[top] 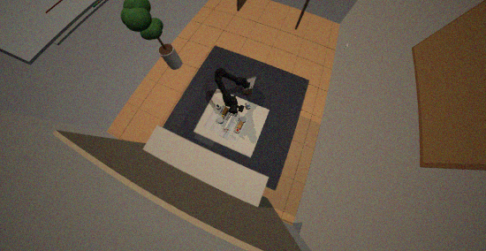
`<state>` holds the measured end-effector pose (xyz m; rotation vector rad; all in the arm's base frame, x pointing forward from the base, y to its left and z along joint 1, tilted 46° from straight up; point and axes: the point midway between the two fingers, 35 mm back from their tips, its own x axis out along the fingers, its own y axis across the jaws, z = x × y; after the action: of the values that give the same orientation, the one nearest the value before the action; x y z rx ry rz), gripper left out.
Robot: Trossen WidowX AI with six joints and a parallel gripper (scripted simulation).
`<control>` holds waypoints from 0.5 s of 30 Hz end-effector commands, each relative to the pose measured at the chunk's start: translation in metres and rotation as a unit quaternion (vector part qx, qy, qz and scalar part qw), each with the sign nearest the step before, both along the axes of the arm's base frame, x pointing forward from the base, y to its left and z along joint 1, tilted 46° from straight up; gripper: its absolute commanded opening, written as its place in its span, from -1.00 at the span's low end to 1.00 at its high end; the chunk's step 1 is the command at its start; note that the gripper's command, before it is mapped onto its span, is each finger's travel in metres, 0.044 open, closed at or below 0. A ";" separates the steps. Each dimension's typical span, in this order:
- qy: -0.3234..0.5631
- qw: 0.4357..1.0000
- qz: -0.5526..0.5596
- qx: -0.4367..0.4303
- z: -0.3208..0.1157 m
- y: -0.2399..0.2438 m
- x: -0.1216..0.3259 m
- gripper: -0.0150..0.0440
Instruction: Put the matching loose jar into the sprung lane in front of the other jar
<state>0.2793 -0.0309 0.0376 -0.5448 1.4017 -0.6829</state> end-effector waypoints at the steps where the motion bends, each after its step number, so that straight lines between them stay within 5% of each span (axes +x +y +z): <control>1: 0.003 1.000 0.003 -0.003 -0.004 -0.004 -0.001 1.00; 15: 0.003 1.000 0.003 -0.003 -0.020 -0.021 0.000 1.00</control>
<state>0.2814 -0.0460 0.0227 -0.5452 1.3977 -0.6811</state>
